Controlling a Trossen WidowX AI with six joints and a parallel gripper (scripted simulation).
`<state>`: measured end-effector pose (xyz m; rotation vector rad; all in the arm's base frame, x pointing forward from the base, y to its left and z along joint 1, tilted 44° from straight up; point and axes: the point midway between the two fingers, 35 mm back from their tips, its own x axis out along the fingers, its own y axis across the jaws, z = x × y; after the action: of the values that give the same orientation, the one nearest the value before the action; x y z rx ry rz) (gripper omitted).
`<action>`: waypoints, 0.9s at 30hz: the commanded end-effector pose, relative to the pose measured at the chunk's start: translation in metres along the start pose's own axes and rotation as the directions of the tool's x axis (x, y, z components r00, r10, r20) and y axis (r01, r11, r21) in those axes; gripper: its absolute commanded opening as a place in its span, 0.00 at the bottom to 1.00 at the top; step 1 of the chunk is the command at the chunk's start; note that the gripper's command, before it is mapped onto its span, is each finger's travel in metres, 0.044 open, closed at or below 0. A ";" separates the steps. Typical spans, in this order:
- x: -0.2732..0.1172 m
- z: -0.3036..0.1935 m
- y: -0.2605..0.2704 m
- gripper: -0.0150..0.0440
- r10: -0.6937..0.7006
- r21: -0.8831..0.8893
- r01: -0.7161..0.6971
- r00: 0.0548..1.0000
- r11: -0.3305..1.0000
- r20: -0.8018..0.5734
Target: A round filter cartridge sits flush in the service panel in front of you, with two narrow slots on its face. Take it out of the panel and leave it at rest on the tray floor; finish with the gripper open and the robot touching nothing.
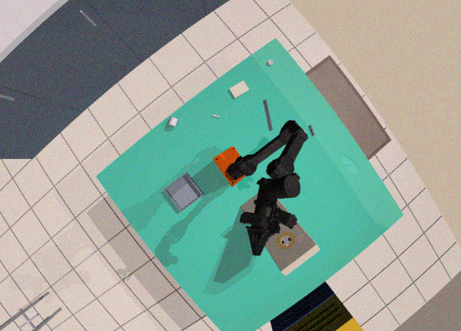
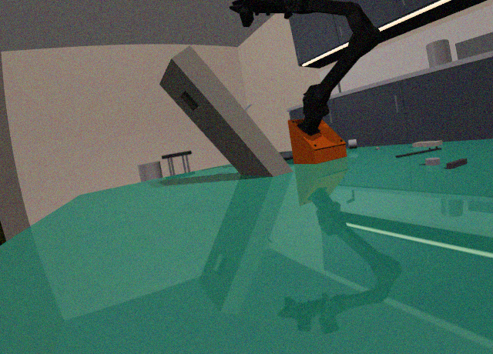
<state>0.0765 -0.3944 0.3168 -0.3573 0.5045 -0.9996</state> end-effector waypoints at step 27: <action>-0.060 -0.023 0.296 0.45 0.933 0.829 -0.560 0.296 -0.004 0.204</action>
<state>0.2450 -0.1989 0.1630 1.0024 0.4653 -0.0055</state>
